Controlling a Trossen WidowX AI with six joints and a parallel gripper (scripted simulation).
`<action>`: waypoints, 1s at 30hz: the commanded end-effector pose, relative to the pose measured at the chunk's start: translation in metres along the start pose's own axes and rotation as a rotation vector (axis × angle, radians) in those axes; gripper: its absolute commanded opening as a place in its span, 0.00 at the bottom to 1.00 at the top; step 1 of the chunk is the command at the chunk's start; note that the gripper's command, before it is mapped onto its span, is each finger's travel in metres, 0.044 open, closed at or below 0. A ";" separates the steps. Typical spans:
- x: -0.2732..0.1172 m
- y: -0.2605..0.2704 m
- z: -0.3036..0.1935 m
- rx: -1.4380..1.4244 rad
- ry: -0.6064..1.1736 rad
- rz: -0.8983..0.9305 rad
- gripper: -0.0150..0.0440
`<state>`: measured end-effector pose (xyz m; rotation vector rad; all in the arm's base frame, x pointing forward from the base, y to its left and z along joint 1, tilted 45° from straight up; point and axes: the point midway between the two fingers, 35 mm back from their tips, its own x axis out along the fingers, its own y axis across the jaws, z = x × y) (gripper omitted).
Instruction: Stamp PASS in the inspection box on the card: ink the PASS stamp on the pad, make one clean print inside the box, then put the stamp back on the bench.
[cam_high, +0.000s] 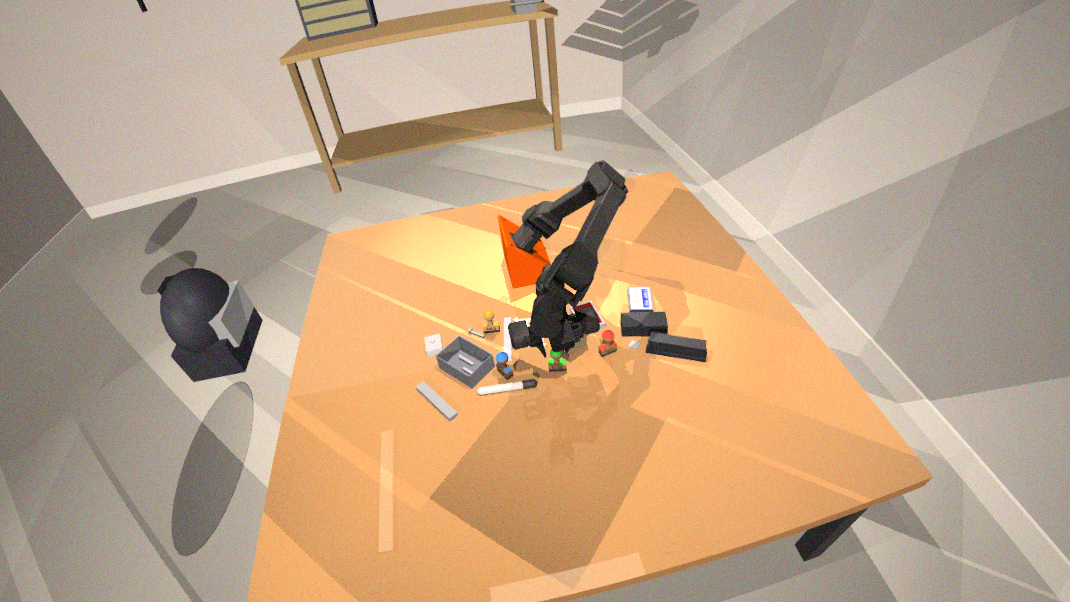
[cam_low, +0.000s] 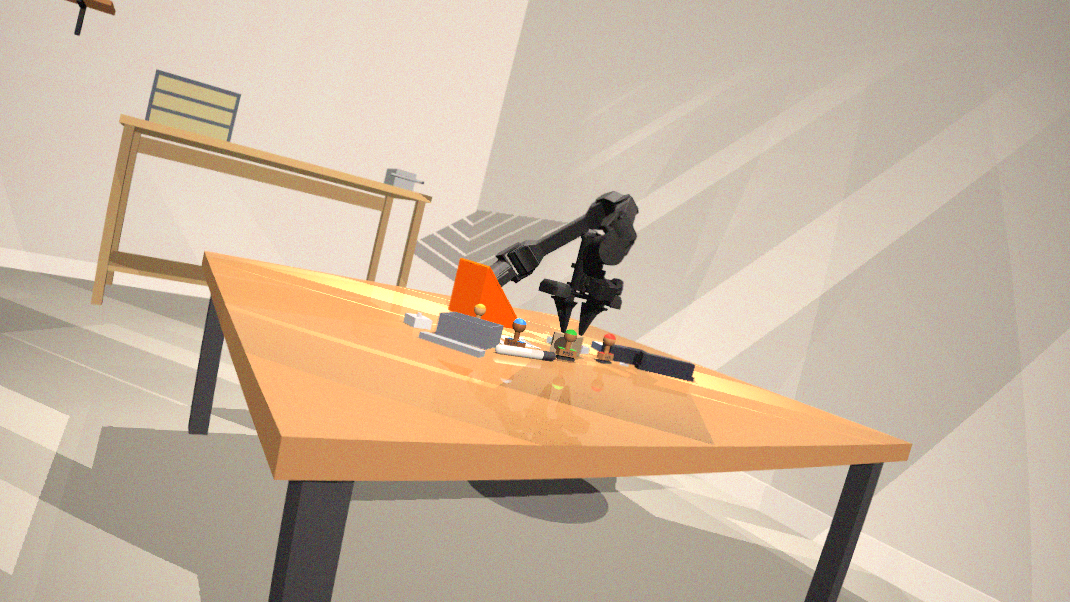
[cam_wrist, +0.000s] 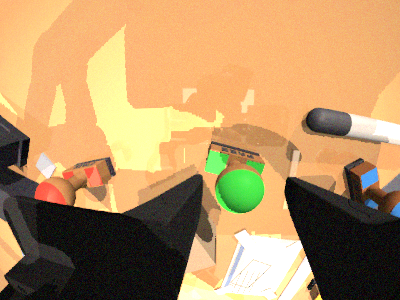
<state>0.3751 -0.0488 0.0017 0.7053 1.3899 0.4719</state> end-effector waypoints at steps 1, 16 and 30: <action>0.011 0.001 -0.003 0.009 0.008 0.008 0.63; 0.034 0.002 -0.005 0.009 0.008 0.011 0.63; 0.033 0.002 -0.004 0.001 0.005 0.005 0.57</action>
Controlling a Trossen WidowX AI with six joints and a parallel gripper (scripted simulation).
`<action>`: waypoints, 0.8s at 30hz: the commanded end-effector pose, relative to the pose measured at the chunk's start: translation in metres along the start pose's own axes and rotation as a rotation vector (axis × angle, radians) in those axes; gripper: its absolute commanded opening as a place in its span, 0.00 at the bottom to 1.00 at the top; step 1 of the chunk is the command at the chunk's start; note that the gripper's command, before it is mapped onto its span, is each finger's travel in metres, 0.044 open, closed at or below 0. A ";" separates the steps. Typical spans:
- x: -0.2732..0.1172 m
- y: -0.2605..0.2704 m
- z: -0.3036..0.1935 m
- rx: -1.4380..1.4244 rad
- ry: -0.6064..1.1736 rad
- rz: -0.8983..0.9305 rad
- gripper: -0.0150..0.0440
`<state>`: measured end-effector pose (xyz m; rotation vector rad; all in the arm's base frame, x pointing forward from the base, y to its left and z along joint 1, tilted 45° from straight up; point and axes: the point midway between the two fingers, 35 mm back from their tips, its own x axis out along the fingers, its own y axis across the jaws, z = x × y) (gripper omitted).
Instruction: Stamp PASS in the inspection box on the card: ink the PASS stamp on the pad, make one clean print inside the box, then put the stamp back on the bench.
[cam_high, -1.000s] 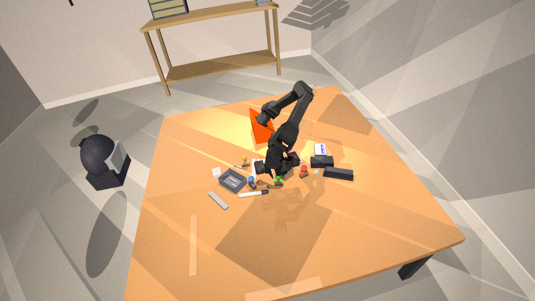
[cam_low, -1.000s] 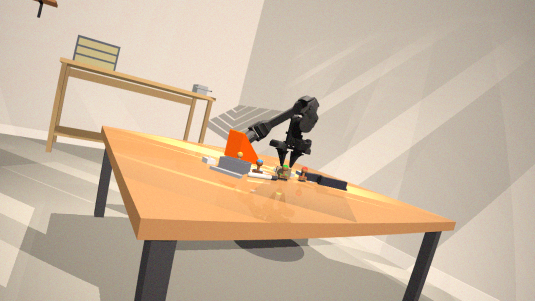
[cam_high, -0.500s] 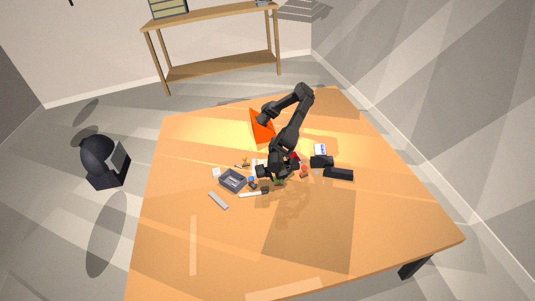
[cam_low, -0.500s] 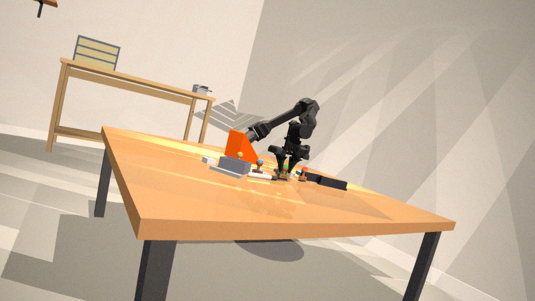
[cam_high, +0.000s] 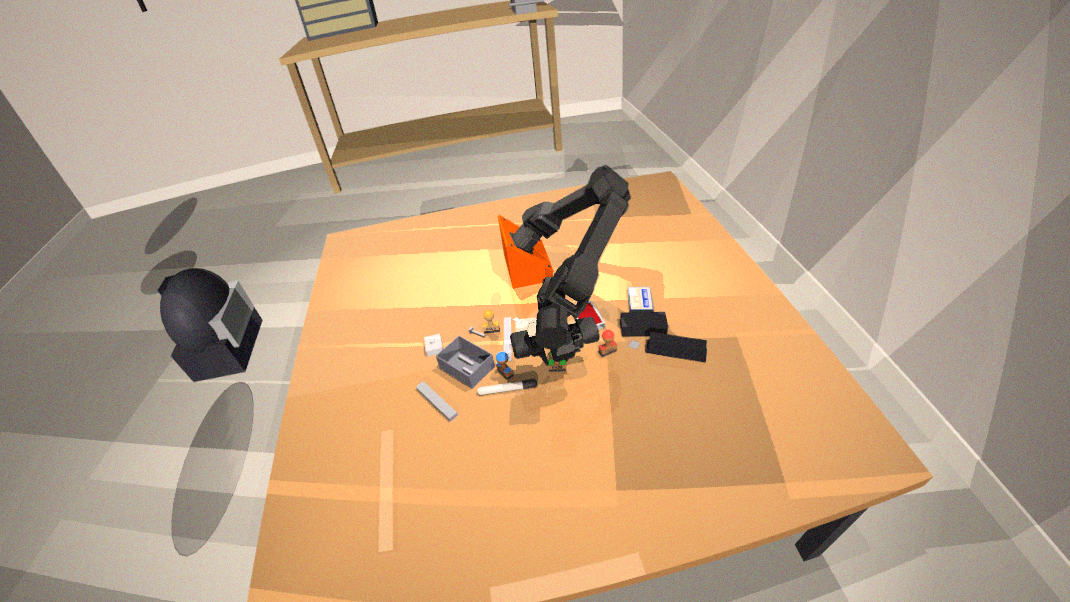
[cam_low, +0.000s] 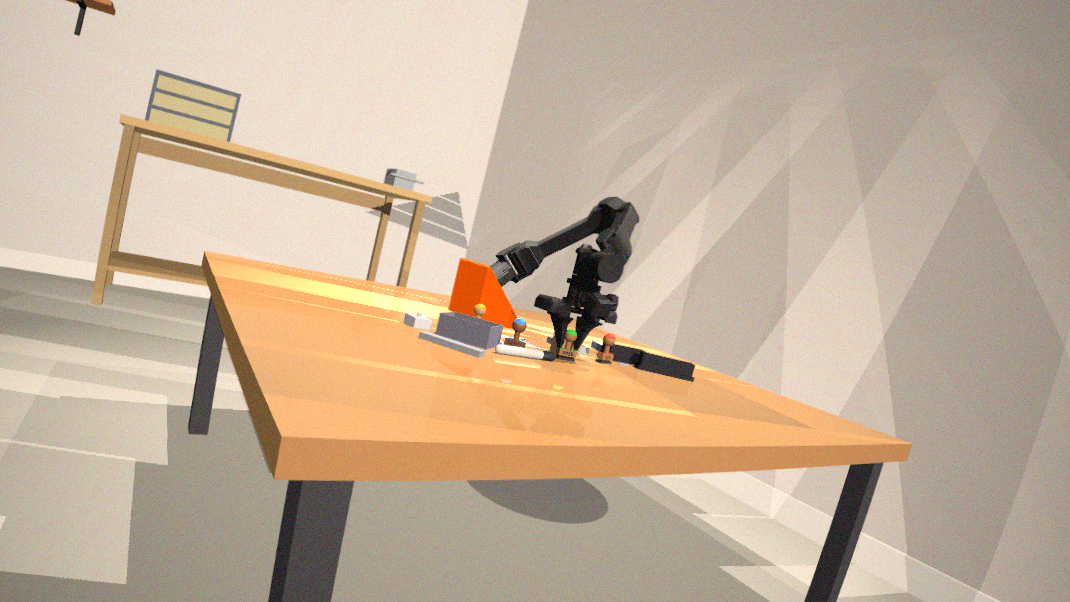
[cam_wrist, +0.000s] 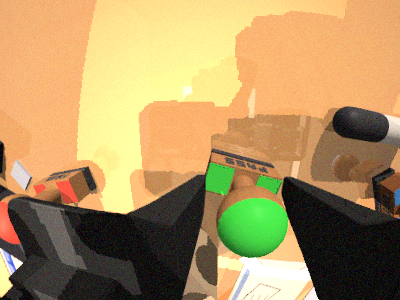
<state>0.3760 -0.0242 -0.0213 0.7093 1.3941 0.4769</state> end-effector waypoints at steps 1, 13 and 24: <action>0.000 0.000 0.000 0.000 -0.001 0.000 0.56; 0.000 0.000 0.000 0.000 -0.001 0.000 0.42; -0.003 0.000 0.000 0.000 -0.001 -0.001 0.25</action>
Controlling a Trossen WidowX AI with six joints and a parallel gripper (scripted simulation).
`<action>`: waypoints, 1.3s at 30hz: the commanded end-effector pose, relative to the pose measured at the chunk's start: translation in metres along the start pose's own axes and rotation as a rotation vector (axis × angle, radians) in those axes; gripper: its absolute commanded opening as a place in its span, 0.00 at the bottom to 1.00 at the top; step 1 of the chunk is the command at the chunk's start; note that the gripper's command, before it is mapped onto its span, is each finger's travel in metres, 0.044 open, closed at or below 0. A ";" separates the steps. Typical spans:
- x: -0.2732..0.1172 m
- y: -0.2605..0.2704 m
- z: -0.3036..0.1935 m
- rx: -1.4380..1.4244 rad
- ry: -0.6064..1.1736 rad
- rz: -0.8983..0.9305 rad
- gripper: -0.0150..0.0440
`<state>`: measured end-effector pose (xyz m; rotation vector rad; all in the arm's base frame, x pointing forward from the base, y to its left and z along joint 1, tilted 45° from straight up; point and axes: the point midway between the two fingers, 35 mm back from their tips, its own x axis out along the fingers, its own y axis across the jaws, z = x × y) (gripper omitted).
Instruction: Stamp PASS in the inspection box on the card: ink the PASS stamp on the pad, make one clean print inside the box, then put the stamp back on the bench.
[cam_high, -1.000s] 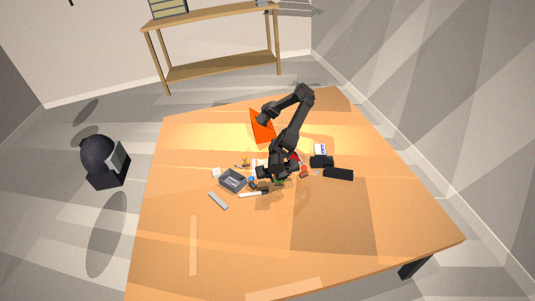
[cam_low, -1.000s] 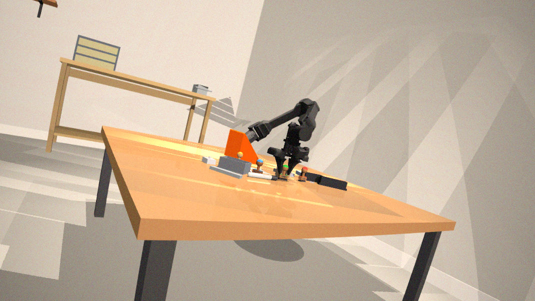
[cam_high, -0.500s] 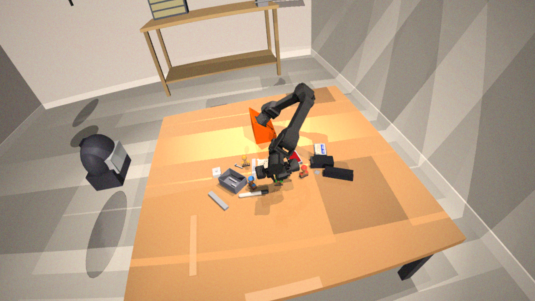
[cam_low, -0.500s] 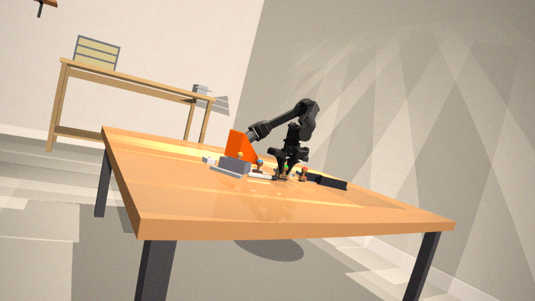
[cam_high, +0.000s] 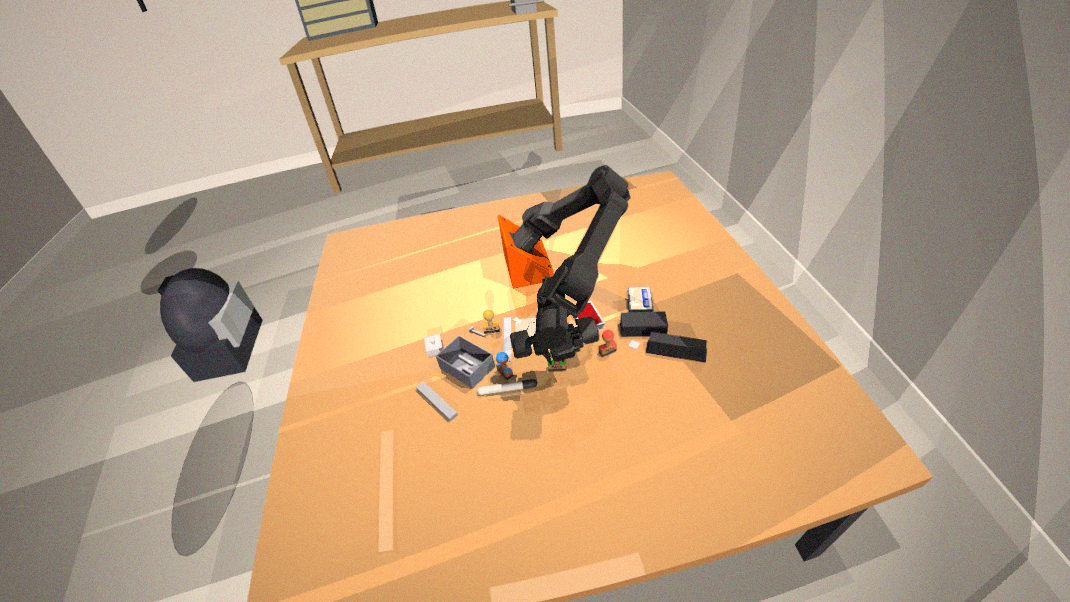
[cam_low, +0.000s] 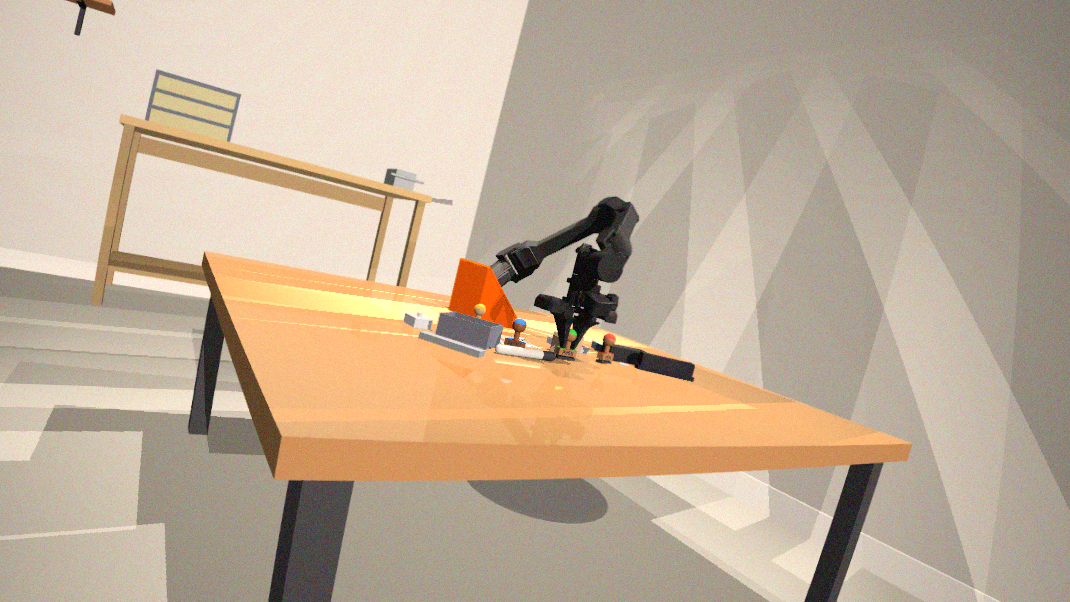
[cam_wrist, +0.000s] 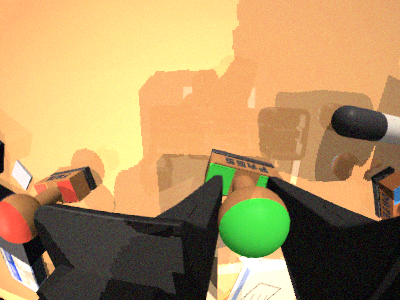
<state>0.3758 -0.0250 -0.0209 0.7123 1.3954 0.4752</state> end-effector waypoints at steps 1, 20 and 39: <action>-0.003 0.000 0.001 -0.004 -0.001 -0.001 0.25; -0.012 0.000 0.001 -0.003 -0.001 -0.004 0.25; -0.021 -0.001 0.002 -0.003 -0.001 -0.006 0.25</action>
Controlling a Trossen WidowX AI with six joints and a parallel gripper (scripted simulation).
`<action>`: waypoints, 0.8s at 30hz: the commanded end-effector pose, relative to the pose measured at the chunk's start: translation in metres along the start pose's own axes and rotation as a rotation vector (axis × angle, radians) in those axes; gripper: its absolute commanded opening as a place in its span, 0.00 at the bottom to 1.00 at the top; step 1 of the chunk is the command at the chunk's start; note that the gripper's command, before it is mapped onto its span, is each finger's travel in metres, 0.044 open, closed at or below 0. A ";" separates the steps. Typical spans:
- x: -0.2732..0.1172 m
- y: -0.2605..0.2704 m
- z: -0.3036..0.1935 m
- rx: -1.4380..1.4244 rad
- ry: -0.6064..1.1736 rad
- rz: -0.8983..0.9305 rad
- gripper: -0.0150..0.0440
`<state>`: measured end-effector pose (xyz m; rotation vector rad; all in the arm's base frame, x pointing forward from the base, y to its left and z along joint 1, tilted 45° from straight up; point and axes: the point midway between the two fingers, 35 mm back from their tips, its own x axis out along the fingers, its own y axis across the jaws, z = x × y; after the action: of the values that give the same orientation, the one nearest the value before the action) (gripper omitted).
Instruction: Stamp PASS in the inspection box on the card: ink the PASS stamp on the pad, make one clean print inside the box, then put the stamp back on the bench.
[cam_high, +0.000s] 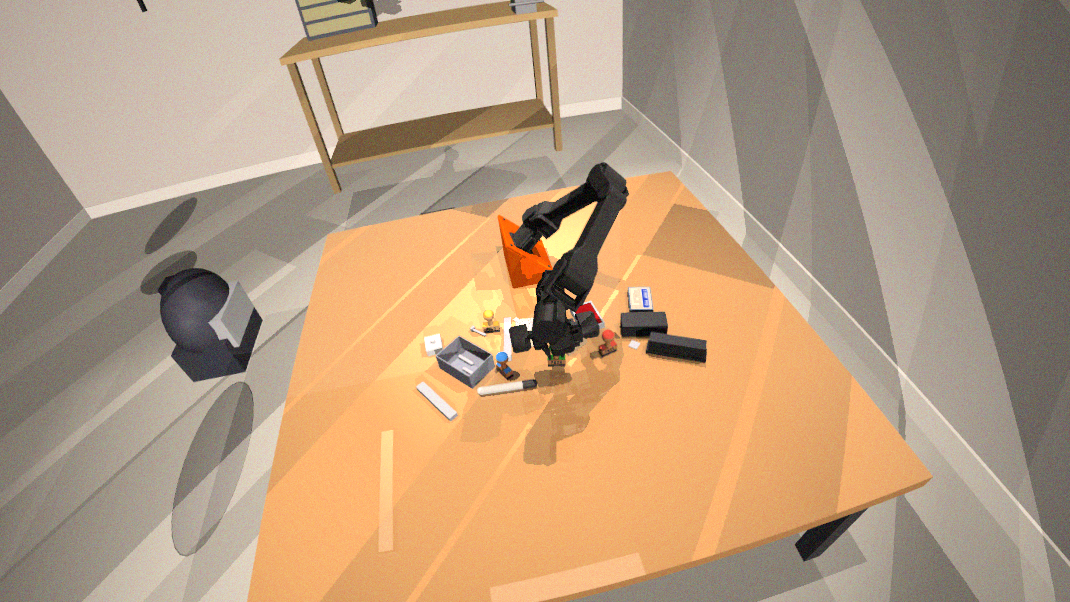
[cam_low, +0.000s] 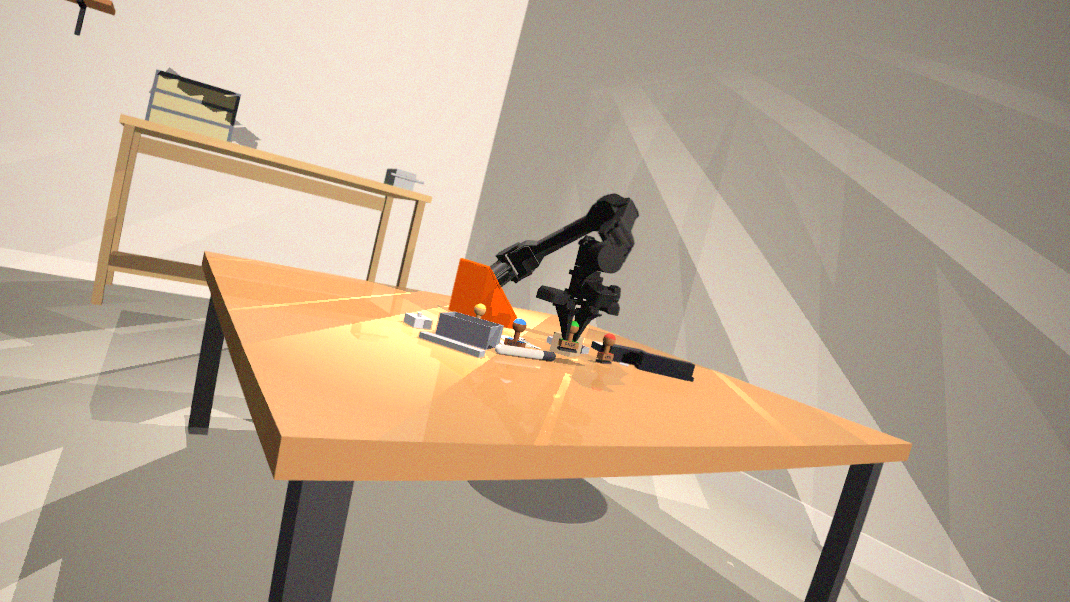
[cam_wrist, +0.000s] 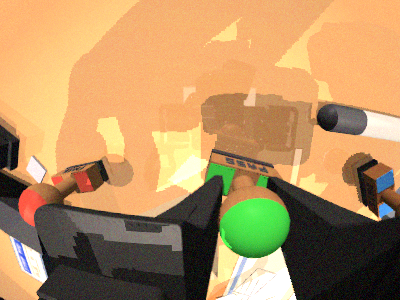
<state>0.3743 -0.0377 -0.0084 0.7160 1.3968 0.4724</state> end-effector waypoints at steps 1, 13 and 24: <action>-0.003 0.000 0.001 -0.008 -0.001 -0.006 0.25; -0.009 0.000 0.001 -0.008 -0.002 -0.007 0.25; -0.015 -0.001 0.001 -0.008 -0.002 -0.009 0.25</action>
<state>0.3731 -0.0459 -0.0003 0.7144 1.3973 0.4703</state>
